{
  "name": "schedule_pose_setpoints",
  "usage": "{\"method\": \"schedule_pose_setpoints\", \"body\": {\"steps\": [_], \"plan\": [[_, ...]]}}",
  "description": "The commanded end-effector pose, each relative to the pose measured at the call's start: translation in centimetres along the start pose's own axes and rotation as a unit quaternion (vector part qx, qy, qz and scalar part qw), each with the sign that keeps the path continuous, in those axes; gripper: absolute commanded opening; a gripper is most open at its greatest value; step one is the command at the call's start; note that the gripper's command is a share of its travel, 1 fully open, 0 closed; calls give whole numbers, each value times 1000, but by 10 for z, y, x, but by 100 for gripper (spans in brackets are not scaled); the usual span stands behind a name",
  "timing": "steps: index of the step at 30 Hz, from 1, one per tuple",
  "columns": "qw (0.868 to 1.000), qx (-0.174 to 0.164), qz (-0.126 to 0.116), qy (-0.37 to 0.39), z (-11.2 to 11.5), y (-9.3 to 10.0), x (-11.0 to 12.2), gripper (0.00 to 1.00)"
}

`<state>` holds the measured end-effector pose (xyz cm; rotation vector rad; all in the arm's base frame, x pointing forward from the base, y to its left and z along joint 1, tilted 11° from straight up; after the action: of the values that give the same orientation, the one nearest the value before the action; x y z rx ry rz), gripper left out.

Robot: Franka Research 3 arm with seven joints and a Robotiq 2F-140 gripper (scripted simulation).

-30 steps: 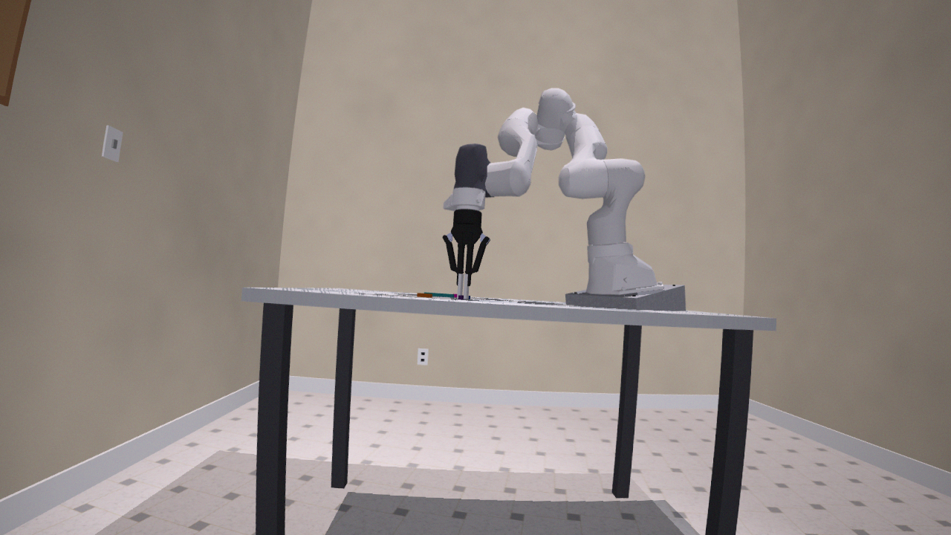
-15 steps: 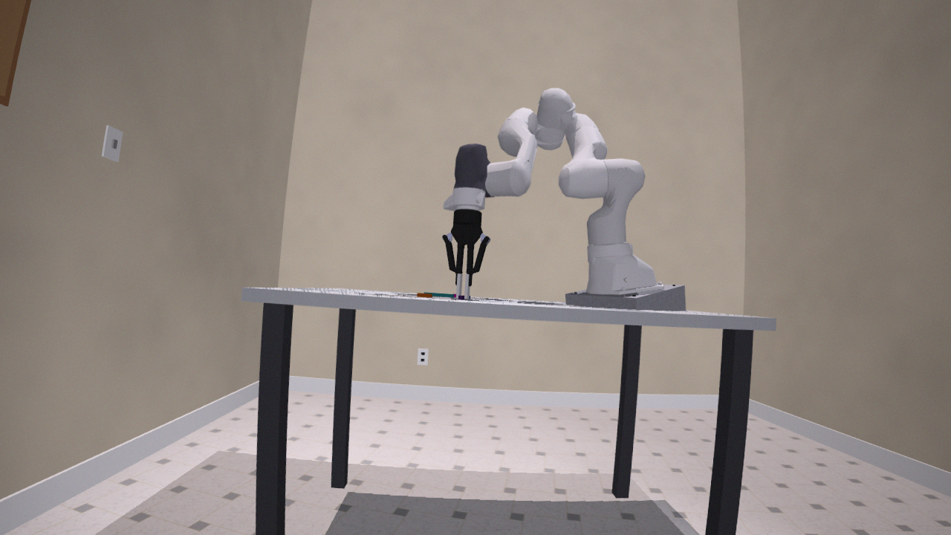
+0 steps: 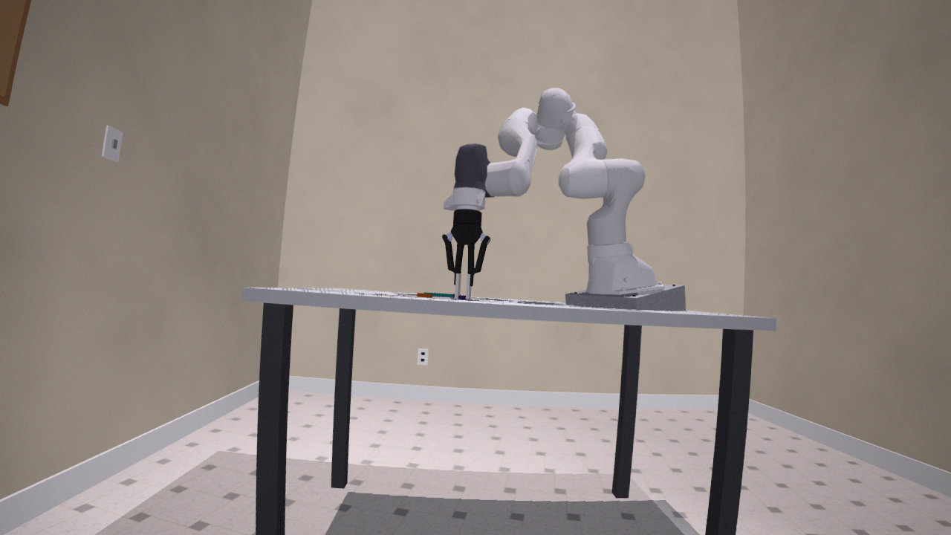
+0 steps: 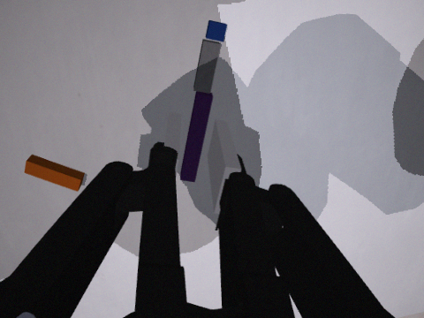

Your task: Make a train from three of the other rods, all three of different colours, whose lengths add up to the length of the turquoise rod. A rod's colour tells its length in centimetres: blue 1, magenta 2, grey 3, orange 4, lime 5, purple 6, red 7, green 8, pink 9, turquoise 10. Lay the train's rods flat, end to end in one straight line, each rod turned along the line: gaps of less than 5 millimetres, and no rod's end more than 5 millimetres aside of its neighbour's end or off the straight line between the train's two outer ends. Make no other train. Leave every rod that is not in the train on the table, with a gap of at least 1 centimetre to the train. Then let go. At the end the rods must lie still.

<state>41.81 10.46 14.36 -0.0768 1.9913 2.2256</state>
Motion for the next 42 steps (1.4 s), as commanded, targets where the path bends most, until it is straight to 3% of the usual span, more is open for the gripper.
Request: {"method": "schedule_pose_setpoints", "body": {"steps": [1,8,26,34,35,42], "plan": [[1000,0,-1,-3,0,0,-1,15],[1000,0,-1,-3,0,10,-1,15],[1000,0,-1,-3,0,84,-1,15],[1000,0,-1,-3,0,90,-1,15],[1000,0,-1,-3,0,90,-1,100],[1000,0,-1,-3,0,90,-1,100]]}}
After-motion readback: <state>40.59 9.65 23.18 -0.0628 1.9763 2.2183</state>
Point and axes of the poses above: the point where the finger pads meet when closed, its own y axis back along the fingers, its own x axis across the jaws, z = x × y, the point moved 8 cm from there along y, back along the fingers, and after that the axes turned 7 degrees about y, right-handed, at the moved point
